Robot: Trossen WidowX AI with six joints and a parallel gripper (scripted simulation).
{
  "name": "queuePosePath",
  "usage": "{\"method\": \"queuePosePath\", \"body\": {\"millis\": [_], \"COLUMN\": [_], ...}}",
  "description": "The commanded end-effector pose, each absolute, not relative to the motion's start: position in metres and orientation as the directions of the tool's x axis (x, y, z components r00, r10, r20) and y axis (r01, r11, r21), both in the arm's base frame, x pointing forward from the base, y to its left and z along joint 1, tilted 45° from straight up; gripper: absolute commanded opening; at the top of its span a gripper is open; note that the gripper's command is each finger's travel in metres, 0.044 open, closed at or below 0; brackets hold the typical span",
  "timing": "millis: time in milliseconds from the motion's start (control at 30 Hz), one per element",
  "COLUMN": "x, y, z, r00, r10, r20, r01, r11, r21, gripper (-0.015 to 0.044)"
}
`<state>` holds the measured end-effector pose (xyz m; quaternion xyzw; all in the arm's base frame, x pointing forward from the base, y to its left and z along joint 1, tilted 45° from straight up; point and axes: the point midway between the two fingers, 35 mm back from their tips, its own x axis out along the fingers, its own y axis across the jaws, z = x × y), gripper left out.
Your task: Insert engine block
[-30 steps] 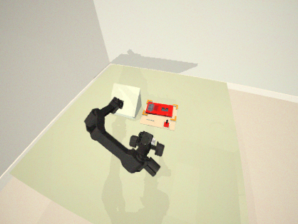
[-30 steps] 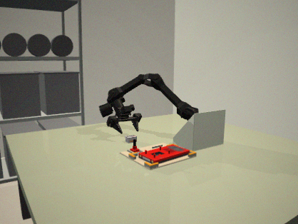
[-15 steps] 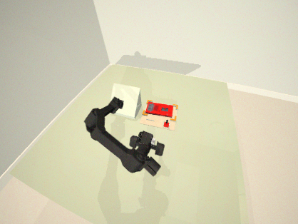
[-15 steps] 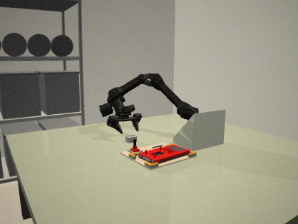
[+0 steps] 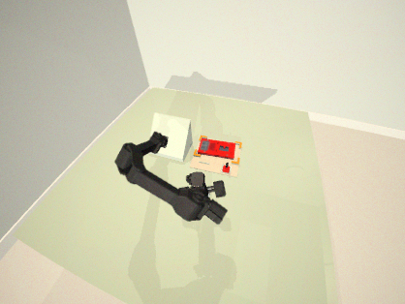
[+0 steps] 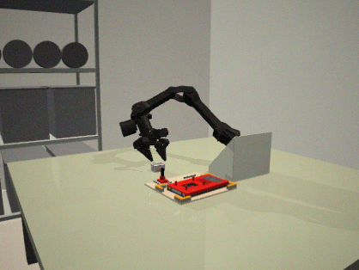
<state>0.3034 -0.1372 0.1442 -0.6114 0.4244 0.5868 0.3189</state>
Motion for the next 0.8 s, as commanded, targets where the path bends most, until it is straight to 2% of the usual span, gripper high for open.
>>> {"method": "queuePosePath", "body": {"millis": [0, 400, 767], "x": [0.302, 0.302, 0.304], "y": [-0.135, -0.127, -0.119], "z": [0.143, 0.142, 0.146], "r00": [-0.064, -0.08, -0.055], "r10": [-0.207, -0.4, -0.565], "r20": [-0.976, -0.913, -0.823], "r01": [-0.835, -0.581, -0.288], "r11": [-0.524, -0.726, -0.78], "r21": [0.166, 0.368, 0.555], "gripper": [0.044, 0.044, 0.044]}}
